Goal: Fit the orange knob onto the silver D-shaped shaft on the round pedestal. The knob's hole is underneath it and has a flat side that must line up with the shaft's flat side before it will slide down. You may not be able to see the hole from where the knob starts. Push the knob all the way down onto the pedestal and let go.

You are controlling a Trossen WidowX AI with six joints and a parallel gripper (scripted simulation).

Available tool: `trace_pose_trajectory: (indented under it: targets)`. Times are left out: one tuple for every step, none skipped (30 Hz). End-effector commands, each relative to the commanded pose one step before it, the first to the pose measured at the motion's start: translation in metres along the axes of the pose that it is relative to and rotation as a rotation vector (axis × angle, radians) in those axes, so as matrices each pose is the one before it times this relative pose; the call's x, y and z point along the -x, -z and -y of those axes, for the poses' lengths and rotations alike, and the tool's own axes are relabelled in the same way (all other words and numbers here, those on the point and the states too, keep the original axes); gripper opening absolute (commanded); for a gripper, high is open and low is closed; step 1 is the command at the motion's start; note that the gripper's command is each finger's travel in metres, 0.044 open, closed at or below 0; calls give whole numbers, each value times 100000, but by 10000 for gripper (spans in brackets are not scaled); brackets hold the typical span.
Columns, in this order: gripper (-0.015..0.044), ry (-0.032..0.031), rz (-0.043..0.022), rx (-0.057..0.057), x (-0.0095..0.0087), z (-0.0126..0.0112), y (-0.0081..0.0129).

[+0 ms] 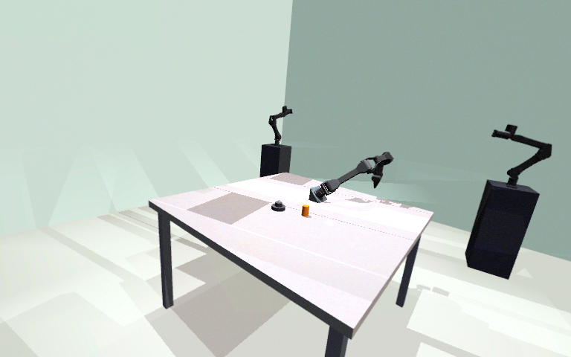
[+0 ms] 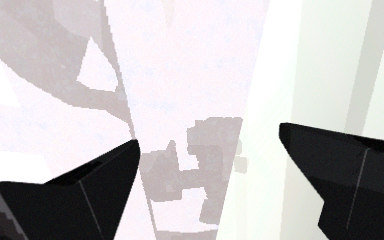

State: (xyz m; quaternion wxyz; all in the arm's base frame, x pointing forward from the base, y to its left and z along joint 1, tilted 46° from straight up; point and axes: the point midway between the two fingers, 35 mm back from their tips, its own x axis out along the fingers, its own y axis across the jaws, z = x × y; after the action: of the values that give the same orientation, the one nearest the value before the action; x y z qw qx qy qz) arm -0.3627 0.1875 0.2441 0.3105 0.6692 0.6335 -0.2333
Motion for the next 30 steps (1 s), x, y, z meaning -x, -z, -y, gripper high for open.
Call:
trace_pose_trajectory:
  targets:
    - [440, -938, -674, 3143, -37, -75, 152]
    - [440, -121, -7, -238, -58, -40, 51]
    - [440, -363, -23, -715, -174, -120, 153]
    - [440, -606, -42, -1191, -290, -200, 254]
    - [440, -851, -65, -1665, -407, -281, 356]
    - [440, -1100, -95, -2138, -523, -362, 457]
    - [440, -1348, -133, -2603, -638, -441, 558]
    - [440, -1434, 728, -2989, -658, -439, 421]
    - [440, -1420, 1220, -3081, -631, -412, 320]
    - [440, -1427, 1197, -3098, -625, -405, 332]
    - [440, -1433, 1175, -3114, -619, -399, 344]
    - [440, -1537, 1273, -3623, -675, -433, 403]
    - [440, 909, 480, -5725, -188, -114, 458]
    - [440, 1075, 552, -6732, -211, -112, 554]
    - [440, 1111, 552, -6890, -204, -85, 584]
    - [440, 1144, 502, -6892, -181, -61, 618]
    - [440, 1165, 483, -6879, -166, -29, 636]
    - [440, 1183, 473, -6859, -153, 6, 647]
    - [440, 1205, 466, -6838, -139, 41, 656]
    - [440, 1228, 462, -6816, -126, 78, 662]
    - [440, 1255, 461, -6792, -113, 115, 667]
    - [440, 1275, 460, -6720, -99, 151, 665]
    - [440, 1314, 452, -6684, -82, 189, 671]
    - [440, 1346, 461, -6656, -69, 227, 668]
    - [440, 1340, 448, -6619, -63, 255, 693]
    - [440, 1372, 458, -6586, -50, 293, 690]
    - [440, 1410, 474, -6552, -37, 332, 681]
    - [440, 1449, 495, -6516, -24, 370, 670]
    - [440, 1488, 520, -6478, -11, 408, 656]
    - [440, 1526, 548, -6439, 2, 446, 641]
